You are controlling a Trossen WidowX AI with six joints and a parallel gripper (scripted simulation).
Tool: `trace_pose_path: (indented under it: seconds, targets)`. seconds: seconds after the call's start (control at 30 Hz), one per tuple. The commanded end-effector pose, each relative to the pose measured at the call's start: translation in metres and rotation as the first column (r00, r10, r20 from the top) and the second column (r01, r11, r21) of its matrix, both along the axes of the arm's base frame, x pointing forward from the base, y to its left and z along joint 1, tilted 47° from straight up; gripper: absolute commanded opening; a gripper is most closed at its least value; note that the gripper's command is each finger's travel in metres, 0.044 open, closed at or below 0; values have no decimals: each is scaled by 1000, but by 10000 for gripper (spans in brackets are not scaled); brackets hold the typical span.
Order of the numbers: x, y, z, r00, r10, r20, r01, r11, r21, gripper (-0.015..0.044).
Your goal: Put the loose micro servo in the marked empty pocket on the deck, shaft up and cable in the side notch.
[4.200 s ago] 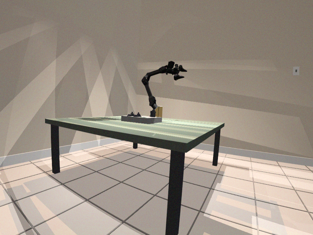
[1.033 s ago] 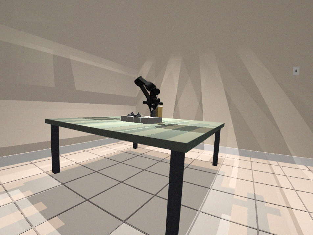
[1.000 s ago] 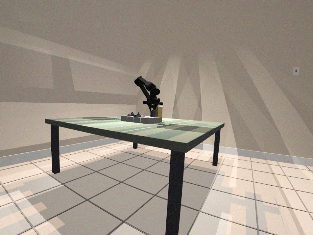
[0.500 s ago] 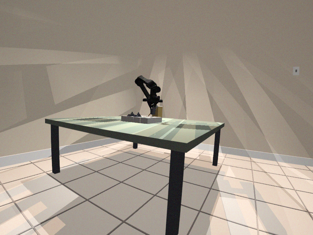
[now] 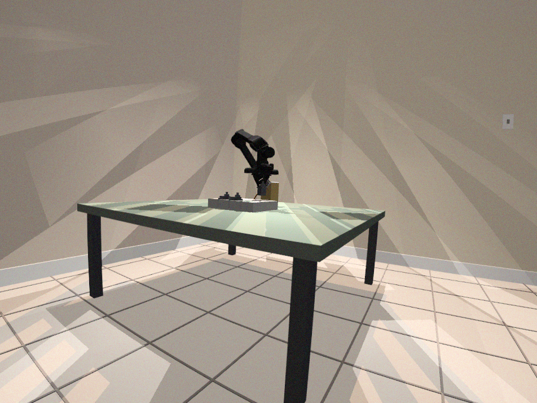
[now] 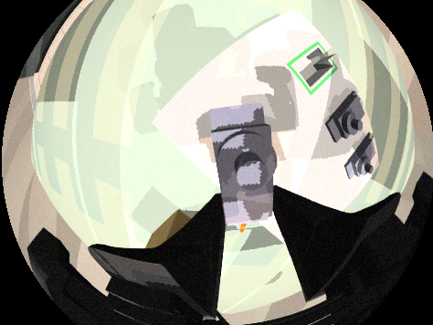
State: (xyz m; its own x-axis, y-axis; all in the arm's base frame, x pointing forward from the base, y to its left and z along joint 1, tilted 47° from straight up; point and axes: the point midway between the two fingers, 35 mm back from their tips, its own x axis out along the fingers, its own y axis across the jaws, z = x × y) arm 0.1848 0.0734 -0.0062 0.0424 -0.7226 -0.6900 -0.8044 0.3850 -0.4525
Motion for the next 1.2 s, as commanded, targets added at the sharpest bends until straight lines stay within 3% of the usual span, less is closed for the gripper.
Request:
trace_pose_path:
  seconds: [0.0,0.27,0.57,0.87,1.17]
  targets:
    - [18,6,-2,1000,3,9,-3,1000,5,0]
    - [52,14,-8,1000,3,11,-3,1000,6,0]
    - [54,15,-9,1000,27,-13,-27,1000,4,0]
    - [54,15,-9,949,225,-222,-227,974,16,0]
    - [54,15,-9,806,411,-426,-422,904,74,0]
